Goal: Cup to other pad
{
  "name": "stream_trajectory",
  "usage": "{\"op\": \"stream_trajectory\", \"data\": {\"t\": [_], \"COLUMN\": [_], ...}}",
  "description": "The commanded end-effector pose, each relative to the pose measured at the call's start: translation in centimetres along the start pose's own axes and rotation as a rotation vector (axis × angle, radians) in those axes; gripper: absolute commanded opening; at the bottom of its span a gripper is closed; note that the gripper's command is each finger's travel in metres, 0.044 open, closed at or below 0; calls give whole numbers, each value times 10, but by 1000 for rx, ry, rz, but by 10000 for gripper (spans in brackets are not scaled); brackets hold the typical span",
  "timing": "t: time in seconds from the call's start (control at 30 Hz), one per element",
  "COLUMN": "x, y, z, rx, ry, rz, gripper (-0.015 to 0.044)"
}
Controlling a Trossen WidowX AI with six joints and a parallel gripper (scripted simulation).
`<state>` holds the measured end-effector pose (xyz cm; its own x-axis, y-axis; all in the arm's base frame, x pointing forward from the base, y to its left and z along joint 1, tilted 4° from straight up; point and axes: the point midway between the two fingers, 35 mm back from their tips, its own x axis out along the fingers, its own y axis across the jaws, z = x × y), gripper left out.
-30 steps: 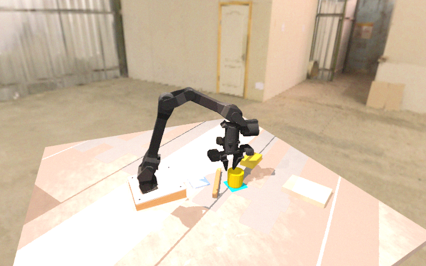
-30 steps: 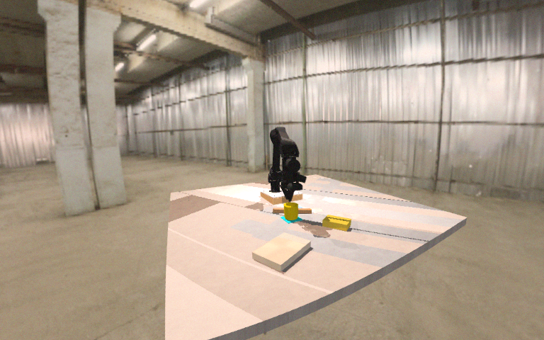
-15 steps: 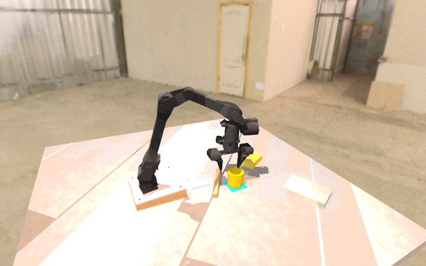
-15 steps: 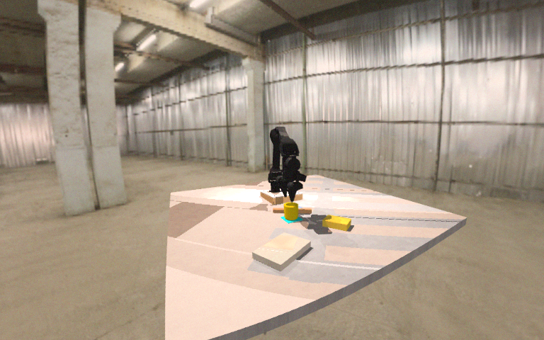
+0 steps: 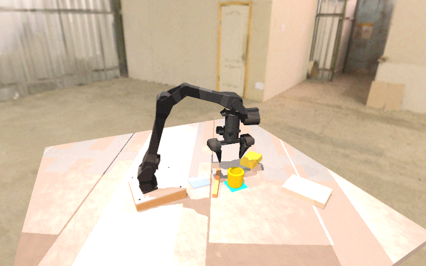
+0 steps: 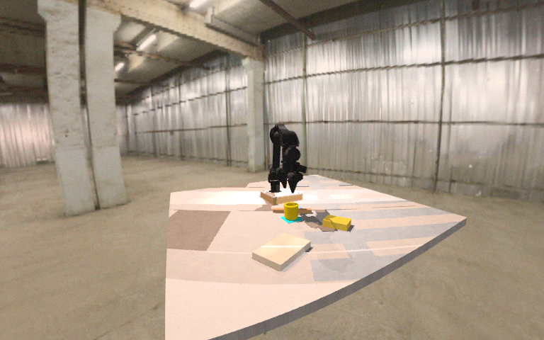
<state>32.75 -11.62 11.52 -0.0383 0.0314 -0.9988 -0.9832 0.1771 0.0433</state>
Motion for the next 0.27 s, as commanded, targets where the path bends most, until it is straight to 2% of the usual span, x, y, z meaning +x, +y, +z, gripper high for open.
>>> {"op": "stream_trajectory", "data": {"t": [0.0, 0.23], "x": [-16, -17], "y": [0, 1], "z": [0, 1], "rx": [0, -2], "ry": [7, 1], "rz": [-8, -6], "gripper": [440, 440]}}
